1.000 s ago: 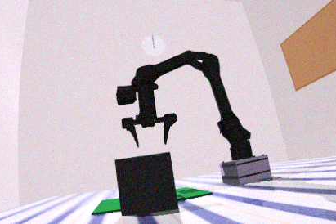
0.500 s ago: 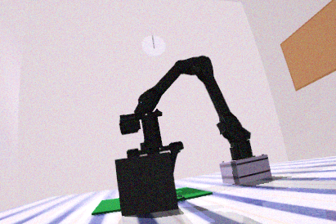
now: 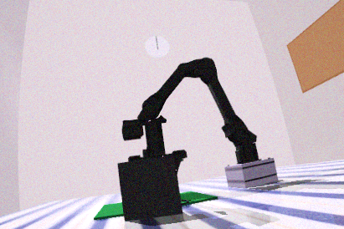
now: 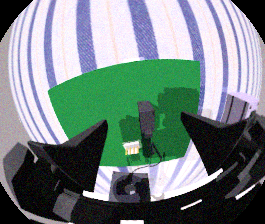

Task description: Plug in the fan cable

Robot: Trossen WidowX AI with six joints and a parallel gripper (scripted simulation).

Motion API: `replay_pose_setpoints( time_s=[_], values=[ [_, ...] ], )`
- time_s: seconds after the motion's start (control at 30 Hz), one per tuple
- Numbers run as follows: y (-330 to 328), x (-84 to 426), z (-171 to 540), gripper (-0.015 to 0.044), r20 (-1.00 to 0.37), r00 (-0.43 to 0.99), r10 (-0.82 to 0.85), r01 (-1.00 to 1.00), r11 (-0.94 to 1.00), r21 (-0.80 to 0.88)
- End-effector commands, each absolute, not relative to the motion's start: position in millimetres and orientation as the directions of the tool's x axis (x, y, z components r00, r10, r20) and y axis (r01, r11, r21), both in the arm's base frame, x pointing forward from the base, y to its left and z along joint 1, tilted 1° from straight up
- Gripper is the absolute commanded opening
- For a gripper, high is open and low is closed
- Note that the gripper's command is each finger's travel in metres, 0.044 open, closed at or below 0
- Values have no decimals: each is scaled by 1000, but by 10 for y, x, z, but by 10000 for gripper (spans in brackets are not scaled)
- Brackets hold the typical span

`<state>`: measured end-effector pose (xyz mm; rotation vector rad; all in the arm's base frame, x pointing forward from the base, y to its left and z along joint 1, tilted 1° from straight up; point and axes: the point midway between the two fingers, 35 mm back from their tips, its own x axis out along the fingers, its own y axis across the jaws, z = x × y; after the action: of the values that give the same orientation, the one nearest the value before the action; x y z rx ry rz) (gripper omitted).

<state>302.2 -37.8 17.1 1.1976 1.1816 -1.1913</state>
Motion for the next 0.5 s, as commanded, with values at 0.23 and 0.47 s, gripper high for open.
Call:
replay_pose_setpoints(
  time_s=[0.23,0.47],
  values=[
    [-372,3007,-25,440,-1000,18,-14,1000,18,18],
    [-372,3002,-138,440,-1000,18,-14,1000,18,17]
  ],
)
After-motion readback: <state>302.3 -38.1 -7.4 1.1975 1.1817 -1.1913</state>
